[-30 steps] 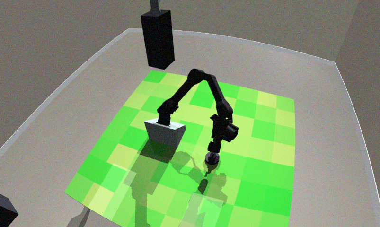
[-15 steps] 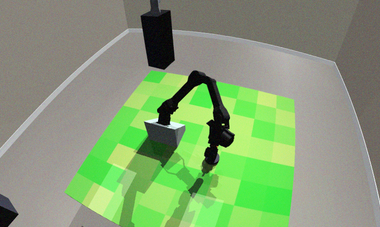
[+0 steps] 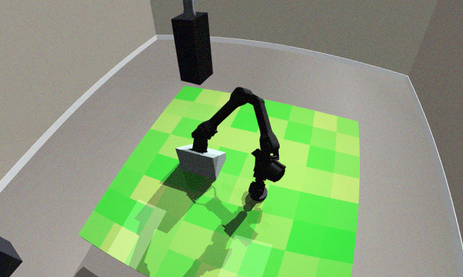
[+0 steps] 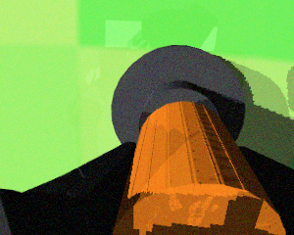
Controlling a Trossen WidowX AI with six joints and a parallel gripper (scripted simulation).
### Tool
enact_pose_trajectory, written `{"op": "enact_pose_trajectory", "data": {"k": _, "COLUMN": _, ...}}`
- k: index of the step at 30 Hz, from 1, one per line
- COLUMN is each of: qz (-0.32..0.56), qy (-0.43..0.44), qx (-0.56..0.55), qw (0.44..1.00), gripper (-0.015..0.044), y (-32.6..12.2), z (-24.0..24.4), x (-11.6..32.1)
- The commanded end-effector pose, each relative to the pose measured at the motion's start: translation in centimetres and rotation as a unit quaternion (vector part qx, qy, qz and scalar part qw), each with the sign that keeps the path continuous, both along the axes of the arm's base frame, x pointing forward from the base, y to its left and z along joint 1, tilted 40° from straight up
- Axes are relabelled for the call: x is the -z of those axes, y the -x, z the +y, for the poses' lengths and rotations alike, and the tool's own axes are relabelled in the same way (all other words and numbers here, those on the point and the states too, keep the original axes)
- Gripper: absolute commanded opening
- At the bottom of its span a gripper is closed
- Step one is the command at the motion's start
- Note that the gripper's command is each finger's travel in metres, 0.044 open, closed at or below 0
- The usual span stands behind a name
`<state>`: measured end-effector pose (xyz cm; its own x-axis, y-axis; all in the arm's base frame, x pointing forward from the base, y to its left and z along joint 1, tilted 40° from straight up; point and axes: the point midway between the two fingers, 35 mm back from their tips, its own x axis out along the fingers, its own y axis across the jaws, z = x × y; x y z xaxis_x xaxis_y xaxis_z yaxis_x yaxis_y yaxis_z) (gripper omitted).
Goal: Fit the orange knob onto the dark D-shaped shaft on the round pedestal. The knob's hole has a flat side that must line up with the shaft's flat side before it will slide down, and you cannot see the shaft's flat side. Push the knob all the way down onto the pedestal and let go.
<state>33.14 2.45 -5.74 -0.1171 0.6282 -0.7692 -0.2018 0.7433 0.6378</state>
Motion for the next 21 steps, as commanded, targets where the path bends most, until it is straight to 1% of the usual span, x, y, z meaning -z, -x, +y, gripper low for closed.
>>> {"op": "enact_pose_trajectory", "data": {"k": 1, "qz": 0.0, "qy": -0.003, "qx": 0.001, "qw": 1.0, "gripper": 0.0, "y": 0.02, "z": 0.12, "x": -0.1}}
{"op": "enact_pose_trajectory", "data": {"k": 21, "qz": 0.0, "qy": -0.003, "qx": 0.001, "qw": 1.0, "gripper": 0.0, "y": 0.06, "z": 0.24, "x": 0.18}}
